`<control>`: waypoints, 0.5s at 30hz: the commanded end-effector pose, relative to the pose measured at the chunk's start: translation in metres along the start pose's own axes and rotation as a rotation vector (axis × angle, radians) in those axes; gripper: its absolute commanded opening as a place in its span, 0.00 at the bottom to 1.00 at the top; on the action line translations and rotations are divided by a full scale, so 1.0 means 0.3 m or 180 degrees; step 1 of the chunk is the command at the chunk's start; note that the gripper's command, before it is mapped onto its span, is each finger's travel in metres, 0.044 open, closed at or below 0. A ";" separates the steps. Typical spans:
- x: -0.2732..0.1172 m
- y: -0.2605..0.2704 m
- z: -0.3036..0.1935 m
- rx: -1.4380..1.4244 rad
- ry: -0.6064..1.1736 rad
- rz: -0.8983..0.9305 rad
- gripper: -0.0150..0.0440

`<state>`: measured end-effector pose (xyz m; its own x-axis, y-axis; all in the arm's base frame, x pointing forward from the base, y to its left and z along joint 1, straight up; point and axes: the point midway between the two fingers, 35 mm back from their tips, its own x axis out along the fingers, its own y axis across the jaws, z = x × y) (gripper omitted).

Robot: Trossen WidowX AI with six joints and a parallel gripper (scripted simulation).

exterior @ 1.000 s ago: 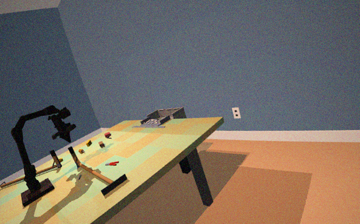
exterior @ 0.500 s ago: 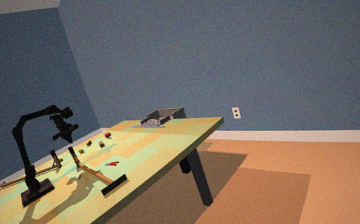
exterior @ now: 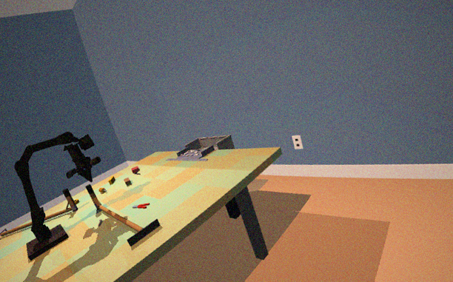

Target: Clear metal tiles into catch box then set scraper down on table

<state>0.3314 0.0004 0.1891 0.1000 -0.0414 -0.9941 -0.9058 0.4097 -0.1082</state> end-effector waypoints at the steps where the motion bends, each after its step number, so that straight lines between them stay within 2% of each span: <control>1: 0.001 -0.014 -0.034 -0.0115 -0.0008 0.0022 0.25; 15: 0.009 -0.049 -0.158 -0.0503 0.0017 0.0083 0.25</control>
<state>0.3266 -0.0410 0.1874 0.0767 -0.0439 -0.9961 -0.9537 0.2881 -0.0862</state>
